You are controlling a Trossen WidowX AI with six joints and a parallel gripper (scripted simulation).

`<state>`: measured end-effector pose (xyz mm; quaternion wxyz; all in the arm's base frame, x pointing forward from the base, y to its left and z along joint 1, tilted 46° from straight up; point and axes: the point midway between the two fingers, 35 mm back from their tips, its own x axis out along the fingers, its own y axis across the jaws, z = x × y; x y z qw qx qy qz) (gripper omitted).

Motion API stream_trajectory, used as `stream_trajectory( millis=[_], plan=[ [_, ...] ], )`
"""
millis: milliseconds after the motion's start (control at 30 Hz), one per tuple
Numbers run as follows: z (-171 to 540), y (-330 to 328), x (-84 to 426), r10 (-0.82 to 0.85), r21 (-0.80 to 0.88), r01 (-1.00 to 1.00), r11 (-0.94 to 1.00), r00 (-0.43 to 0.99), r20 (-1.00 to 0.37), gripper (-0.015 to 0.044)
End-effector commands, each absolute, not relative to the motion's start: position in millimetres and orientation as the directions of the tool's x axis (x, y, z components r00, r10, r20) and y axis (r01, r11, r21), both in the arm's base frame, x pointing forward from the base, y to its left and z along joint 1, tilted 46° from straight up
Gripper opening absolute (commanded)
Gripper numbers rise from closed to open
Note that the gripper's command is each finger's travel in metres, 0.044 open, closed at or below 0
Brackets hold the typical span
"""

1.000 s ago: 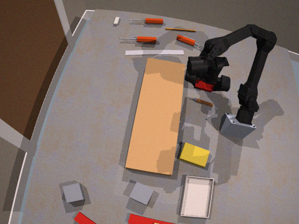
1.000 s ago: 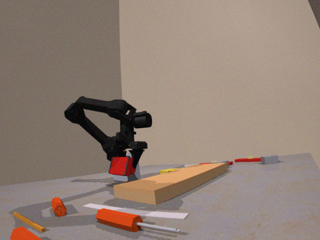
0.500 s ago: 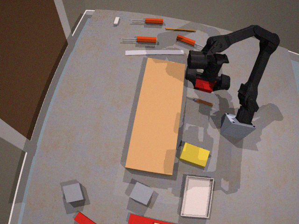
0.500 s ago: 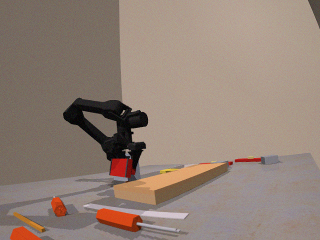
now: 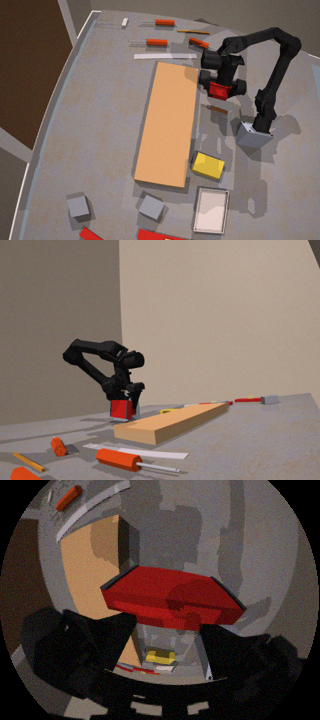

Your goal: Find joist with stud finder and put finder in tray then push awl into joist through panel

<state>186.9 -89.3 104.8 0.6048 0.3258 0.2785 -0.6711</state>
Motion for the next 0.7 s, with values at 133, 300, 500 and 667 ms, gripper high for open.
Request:
stream_trajectory(
  millis=[133,300,500,667],
  plan=[
    [107.2,-90.0,188.1,-0.58,0.029,0.994,-0.108,-0.039,-0.814,0.0],
    [108.2,-90.8,188.3,-0.553,0.032,0.994,-0.105,-0.031,-0.833,0.0],
    [108.4,-91.3,188.2,-0.535,0.031,0.994,-0.105,-0.03,-0.844,0.0],
    [108.5,-92.1,187.9,-0.508,0.029,0.994,-0.106,-0.03,-0.861,0.0]
  ],
)
